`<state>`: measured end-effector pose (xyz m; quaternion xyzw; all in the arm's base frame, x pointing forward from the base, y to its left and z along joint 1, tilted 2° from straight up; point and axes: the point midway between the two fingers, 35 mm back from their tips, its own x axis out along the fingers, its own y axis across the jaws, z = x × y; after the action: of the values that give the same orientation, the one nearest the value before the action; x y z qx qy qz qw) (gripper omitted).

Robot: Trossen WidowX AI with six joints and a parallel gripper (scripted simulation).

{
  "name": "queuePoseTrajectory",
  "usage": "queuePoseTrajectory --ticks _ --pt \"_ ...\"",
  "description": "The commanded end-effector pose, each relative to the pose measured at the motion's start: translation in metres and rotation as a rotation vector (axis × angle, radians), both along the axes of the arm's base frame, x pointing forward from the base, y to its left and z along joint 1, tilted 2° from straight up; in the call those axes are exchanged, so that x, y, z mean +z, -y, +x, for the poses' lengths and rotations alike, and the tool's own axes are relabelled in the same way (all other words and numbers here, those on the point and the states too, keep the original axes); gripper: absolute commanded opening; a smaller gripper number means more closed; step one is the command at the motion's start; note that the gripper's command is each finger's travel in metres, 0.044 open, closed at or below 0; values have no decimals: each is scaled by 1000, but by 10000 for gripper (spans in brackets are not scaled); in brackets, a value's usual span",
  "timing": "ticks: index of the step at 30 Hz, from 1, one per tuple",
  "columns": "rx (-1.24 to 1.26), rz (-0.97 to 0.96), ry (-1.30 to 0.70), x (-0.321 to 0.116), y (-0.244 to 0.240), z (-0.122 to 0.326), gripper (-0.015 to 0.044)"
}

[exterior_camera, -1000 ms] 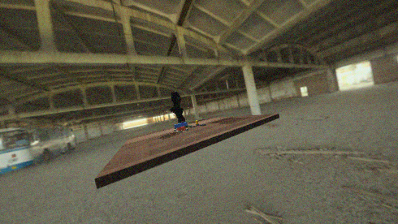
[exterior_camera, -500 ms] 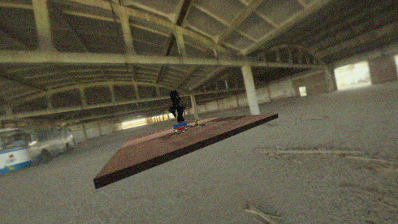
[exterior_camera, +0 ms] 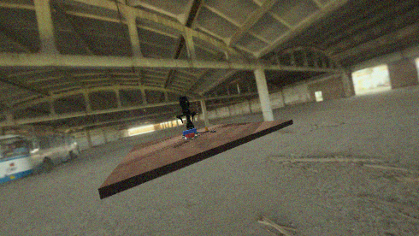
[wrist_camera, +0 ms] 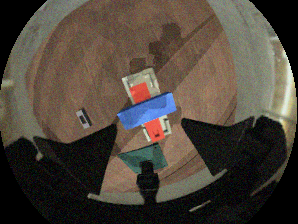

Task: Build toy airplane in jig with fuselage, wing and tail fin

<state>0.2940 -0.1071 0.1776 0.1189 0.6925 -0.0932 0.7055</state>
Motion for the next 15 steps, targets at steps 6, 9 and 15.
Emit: queuePoseTrajectory --ticks 6,9,15 --pt "188 -8 3 -1 1 0 440" --pt "188 -8 3 -1 -2 1 440" --pt "188 -3 3 4 -83 -6 440"
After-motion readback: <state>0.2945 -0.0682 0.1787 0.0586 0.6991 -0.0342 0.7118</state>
